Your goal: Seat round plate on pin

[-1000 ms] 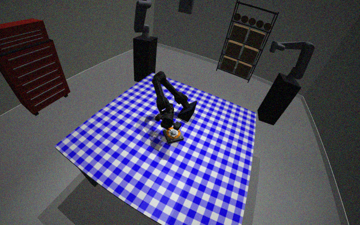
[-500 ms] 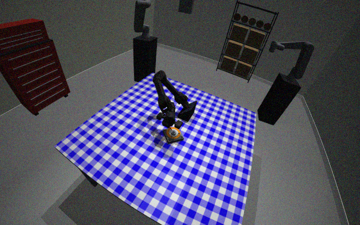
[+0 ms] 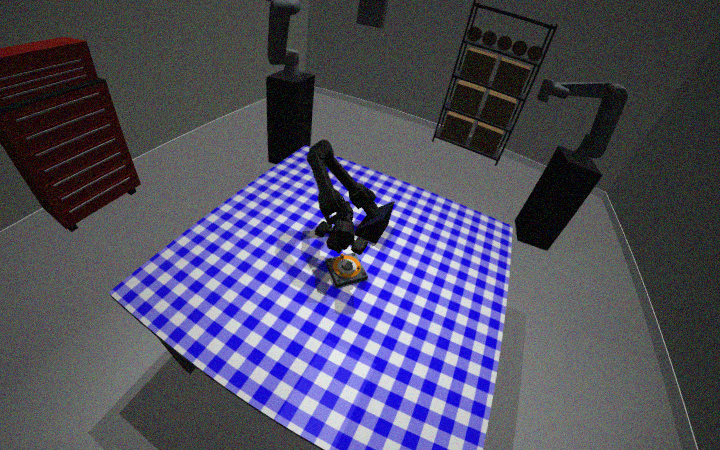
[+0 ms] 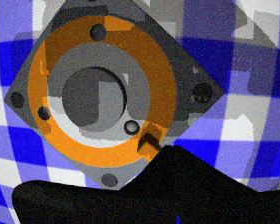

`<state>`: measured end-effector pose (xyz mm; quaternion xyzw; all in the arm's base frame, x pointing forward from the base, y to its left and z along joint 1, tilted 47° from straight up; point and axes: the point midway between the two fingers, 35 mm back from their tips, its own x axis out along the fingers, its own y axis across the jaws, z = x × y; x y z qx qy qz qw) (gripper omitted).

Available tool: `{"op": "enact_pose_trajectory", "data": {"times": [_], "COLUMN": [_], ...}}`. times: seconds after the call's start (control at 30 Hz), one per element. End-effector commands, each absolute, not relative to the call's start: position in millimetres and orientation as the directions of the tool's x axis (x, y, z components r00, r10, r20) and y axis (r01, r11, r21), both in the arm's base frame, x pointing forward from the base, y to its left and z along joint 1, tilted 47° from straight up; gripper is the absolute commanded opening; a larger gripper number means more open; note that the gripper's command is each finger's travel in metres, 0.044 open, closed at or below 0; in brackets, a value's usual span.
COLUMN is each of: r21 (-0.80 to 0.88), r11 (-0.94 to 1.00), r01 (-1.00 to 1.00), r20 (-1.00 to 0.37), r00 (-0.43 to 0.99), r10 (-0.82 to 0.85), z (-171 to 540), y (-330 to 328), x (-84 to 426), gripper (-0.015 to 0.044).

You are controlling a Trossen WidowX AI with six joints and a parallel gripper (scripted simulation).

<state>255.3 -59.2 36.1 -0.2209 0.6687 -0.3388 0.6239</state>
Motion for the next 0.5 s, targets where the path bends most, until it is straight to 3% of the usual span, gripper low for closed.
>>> {"op": "enact_pose_trajectory", "data": {"times": [0.0, 0.47], "r21": [-0.722, -0.727], "r11": [0.678, 0.675], "r01": [0.137, 0.127], "r20": [-0.692, -0.687], "r00": [-0.111, -0.112], "r10": [-0.713, -0.718], "z": [49.6, 54.2], "y": [-44.5, -39.0], "x": [260.0, 258.1], "gripper": [0.0000, 0.0000]}}
